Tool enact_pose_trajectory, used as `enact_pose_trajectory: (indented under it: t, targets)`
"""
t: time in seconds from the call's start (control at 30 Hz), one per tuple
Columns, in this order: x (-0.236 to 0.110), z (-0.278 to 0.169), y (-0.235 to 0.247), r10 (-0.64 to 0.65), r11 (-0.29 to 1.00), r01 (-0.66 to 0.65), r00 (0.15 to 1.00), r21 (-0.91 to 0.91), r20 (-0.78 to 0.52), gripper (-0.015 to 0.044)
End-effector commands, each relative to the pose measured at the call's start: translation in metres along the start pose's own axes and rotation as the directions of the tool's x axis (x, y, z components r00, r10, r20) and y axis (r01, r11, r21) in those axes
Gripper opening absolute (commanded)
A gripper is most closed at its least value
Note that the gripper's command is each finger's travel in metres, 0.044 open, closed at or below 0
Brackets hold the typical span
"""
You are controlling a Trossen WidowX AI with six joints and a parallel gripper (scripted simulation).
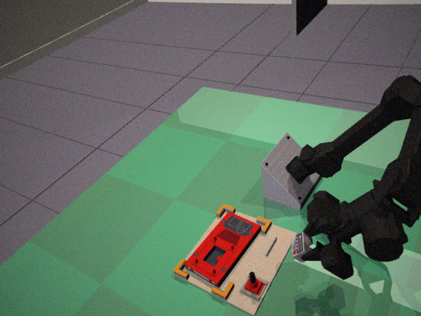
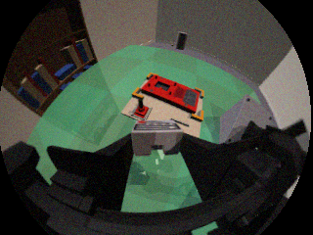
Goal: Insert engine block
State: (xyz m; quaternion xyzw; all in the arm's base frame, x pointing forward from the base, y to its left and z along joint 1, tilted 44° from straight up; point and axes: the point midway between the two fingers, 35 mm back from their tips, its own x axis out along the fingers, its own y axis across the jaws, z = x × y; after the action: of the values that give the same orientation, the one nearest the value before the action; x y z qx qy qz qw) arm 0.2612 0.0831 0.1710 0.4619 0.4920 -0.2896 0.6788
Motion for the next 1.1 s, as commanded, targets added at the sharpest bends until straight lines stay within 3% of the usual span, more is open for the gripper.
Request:
enact_pose_trajectory:
  t: [0.0,1.07]
  targets:
    - [0.004,-0.007,-0.001,0.002,1.000,-0.002,0.998,0.000,0.067,0.0000]
    - [0.048,-0.053,-0.001,0.005,1.000,-0.005,0.997,0.002,0.077,0.0000]
